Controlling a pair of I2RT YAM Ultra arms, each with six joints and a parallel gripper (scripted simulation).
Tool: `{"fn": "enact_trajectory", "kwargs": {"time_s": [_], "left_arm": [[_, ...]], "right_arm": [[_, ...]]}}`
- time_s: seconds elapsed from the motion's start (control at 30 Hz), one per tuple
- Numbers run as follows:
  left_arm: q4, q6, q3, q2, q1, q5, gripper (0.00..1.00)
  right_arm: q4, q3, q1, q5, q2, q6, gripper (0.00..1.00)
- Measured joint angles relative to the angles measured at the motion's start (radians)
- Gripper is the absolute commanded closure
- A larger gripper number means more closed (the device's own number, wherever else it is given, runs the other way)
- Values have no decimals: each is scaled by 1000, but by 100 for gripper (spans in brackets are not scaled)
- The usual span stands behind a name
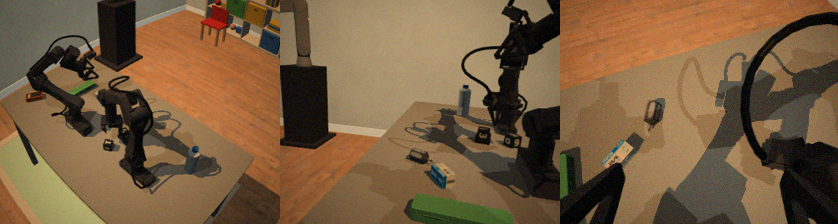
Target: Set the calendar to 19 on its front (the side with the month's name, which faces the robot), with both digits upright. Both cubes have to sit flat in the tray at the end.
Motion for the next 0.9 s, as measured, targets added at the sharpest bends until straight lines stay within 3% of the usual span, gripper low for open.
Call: {"fn": "enact_trajectory", "kwargs": {"time_s": [0.47,0.9], "left_arm": [[0,0,0,0,0,0,0],[0,0,0,0,0,0,0]], "right_arm": [[19,-68,141,-2,-16,344,31],[21,-83,185,0,-21,460,31]]}}
